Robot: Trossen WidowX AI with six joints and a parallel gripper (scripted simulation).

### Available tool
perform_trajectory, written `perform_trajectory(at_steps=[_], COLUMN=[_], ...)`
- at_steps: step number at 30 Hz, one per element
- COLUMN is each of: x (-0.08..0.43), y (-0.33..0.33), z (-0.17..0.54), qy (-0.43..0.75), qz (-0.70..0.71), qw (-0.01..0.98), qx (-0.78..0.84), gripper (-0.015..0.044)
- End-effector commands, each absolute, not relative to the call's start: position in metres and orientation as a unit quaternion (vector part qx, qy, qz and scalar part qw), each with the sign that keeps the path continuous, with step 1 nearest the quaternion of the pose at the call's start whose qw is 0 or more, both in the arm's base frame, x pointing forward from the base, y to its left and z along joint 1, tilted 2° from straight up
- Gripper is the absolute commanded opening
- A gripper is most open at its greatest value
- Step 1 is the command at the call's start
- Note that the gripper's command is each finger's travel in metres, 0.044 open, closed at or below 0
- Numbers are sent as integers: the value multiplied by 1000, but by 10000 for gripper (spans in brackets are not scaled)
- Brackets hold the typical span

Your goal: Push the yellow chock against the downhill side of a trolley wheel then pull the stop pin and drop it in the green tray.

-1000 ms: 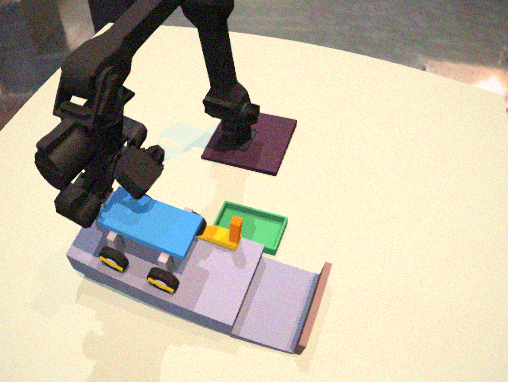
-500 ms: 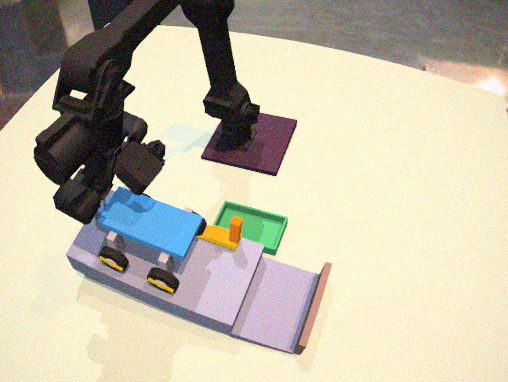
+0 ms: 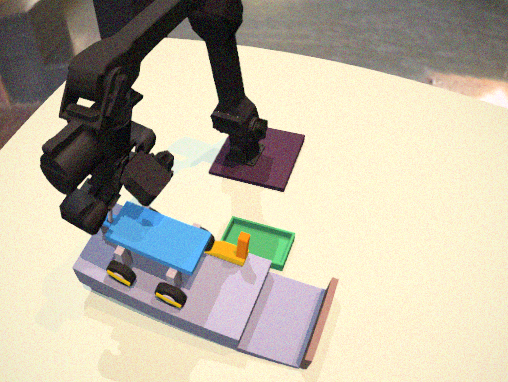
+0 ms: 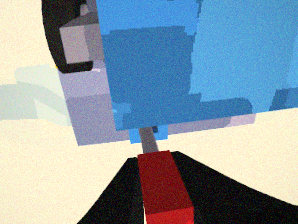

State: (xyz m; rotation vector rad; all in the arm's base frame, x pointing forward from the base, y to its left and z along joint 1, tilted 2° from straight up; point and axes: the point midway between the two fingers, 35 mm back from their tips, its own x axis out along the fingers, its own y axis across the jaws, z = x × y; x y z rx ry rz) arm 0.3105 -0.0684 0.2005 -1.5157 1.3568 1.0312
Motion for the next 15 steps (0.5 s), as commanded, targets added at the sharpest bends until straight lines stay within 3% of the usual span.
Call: perform_trajectory(at_steps=[1,15], x=[311,311], y=[-69,-69], z=[205,214], qy=[543,543], qz=[406,406], qw=[417,417], qx=[-606,-606], gripper=[0,0])
